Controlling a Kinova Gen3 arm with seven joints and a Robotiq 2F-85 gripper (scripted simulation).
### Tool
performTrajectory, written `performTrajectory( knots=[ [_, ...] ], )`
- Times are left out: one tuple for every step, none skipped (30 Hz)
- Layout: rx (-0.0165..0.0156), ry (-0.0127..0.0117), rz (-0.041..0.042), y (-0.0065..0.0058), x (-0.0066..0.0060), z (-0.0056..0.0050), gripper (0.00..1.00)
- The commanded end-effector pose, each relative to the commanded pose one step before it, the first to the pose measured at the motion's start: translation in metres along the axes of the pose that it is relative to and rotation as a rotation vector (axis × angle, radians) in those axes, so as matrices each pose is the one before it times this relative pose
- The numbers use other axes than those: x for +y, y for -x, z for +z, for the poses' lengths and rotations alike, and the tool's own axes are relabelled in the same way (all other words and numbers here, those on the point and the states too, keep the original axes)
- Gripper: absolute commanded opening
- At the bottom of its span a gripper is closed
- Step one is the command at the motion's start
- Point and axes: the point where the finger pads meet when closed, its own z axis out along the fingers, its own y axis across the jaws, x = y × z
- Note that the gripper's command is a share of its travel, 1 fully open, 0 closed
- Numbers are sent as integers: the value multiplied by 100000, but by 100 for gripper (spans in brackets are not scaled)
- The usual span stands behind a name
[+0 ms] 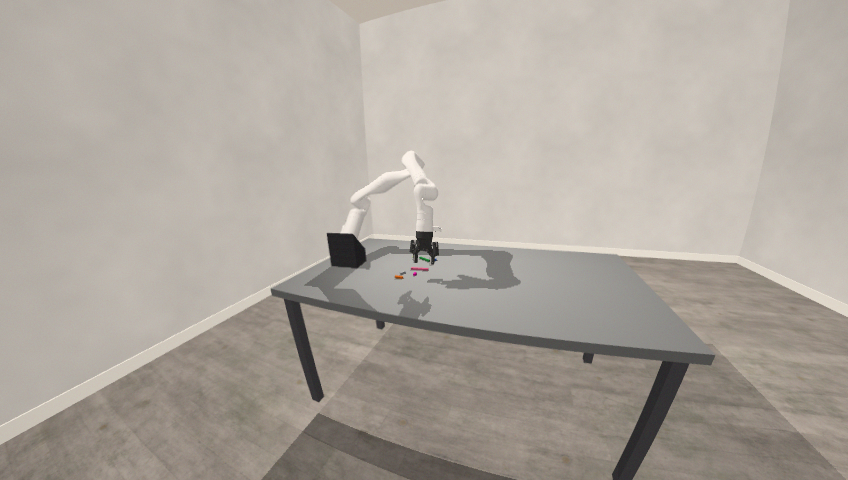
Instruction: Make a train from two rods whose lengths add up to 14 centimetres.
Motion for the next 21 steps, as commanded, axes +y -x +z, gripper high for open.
performTrajectory(
  knots=[
    [2615, -2448, 16340, 149, -2609, -245, 100],
    [760, -773, 5101, 112, -732, 90, 100],
    [731, -772, 5105, 141, -720, 86, 100],
    [0, 0, 0, 0, 0, 0, 100],
    [0, 0, 0, 0, 0, 0, 100],
    [843, -926, 6152, 203, -851, 98, 100],
    [793, -907, 6064, 238, -818, 91, 100],
    [744, -885, 5958, 270, -782, 84, 100],
    [588, -723, 4908, 251, -625, 65, 100],
    [591, -749, 5122, 284, -636, 64, 100],
    [569, -743, 5124, 307, -617, 60, 100],
    [549, -737, 5131, 329, -599, 56, 100],
    [530, -731, 5136, 350, -580, 53, 100],
    [503, -712, 5053, 363, -550, 48, 100],
    [466, -675, 4841, 365, -508, 43, 100],
    [431, -638, 4616, 364, -466, 37, 100],
    [397, -599, 4380, 358, -425, 33, 100],
    [365, -561, 4135, 349, -386, 28, 100],
    [334, -522, 3881, 336, -349, 24, 100],
    [305, -483, 3620, 321, -313, 21, 100],
    [0, 0, 0, 0, 0, 0, 100]
  ],
)
